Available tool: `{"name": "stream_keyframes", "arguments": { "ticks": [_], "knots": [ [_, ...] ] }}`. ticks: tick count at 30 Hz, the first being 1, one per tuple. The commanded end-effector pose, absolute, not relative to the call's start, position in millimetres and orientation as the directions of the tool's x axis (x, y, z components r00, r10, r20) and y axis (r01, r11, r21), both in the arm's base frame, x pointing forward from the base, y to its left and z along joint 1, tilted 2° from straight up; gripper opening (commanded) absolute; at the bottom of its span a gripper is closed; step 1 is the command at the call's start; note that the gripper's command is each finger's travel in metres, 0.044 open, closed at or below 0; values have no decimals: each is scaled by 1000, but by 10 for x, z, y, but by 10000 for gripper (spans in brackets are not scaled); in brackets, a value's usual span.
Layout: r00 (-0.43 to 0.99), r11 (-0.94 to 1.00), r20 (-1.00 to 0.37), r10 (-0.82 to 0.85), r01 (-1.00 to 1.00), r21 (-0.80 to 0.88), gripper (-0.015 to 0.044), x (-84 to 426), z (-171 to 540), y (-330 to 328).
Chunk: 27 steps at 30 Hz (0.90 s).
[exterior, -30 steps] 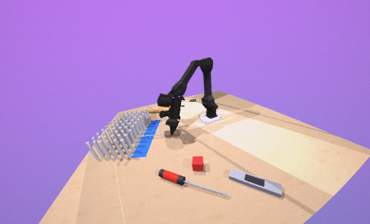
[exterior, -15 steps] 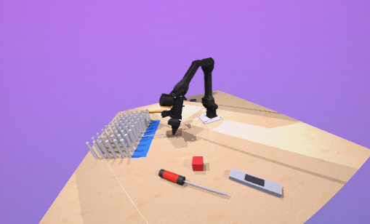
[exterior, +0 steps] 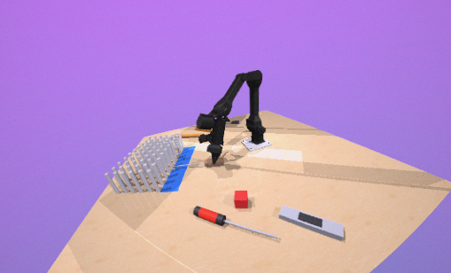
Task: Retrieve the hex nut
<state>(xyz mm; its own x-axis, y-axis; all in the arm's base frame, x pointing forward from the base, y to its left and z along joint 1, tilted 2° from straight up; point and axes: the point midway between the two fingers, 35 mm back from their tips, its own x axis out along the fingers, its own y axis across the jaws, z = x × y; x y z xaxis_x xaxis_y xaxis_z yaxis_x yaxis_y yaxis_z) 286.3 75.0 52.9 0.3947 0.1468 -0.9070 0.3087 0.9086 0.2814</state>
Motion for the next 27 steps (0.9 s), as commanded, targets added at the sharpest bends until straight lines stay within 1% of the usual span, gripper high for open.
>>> {"name": "stream_keyframes", "arguments": {
  "ticks": [1,27],
  "knots": [
    [398,908,-906,142,313,280,0,2854,542,748],
    [399,908,-906,142,312,280,0,2860,723,752]
  ]
}}
